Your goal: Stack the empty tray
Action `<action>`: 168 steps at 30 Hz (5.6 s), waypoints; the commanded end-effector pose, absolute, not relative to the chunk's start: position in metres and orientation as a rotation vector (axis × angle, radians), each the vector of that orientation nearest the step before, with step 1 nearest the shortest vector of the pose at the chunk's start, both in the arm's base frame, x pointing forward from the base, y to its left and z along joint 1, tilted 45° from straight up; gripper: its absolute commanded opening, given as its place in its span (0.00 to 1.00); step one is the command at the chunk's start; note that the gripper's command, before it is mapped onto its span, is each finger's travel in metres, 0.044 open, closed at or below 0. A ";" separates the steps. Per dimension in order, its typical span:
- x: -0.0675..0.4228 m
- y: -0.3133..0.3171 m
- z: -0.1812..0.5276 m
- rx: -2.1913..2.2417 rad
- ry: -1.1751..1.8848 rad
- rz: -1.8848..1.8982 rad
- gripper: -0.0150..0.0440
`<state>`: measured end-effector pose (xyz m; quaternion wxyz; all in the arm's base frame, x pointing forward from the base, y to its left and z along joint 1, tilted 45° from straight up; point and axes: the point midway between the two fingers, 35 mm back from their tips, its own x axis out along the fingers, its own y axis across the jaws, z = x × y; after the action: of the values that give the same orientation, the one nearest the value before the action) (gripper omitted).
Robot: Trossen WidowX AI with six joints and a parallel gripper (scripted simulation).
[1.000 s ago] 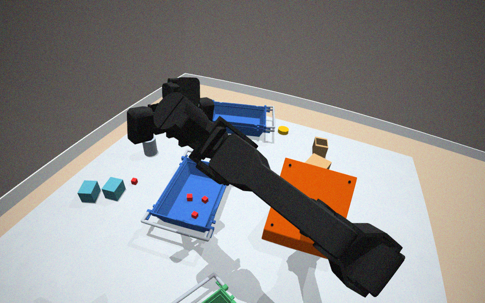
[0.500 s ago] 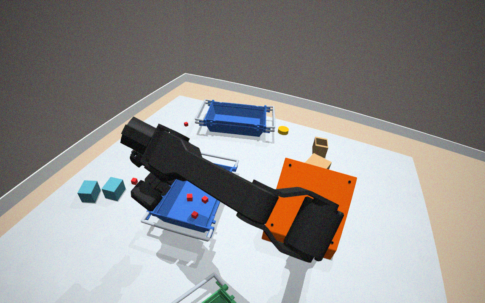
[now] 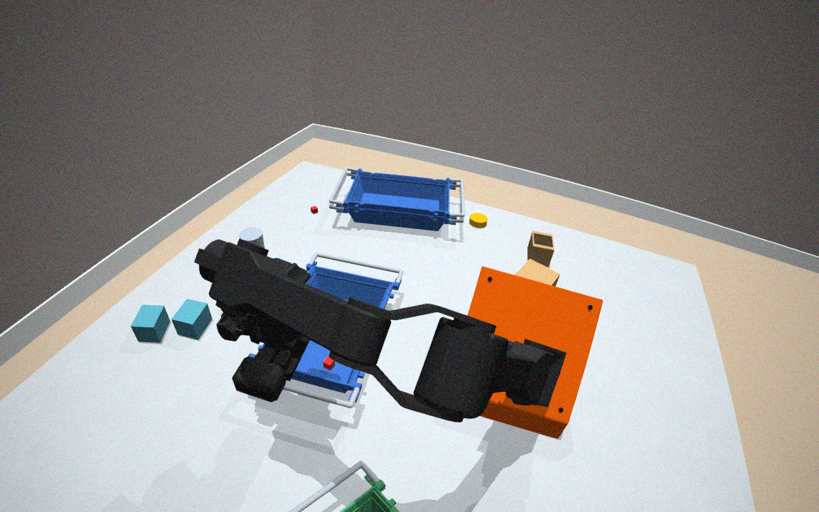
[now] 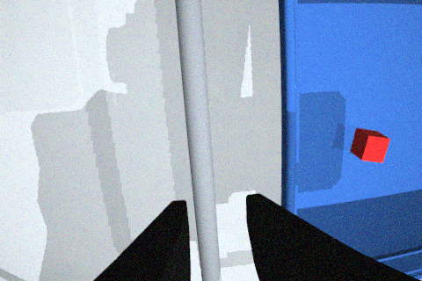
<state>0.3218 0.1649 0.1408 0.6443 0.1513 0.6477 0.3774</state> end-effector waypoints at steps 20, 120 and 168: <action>0.312 0.209 0.099 0.347 1.480 0.881 0.40; 0.421 -0.056 -0.086 0.330 1.480 0.866 0.40; 0.405 -0.014 -0.081 0.333 1.479 0.870 0.40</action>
<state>0.4094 -0.0302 -0.0897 0.6492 0.1410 0.6481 0.3722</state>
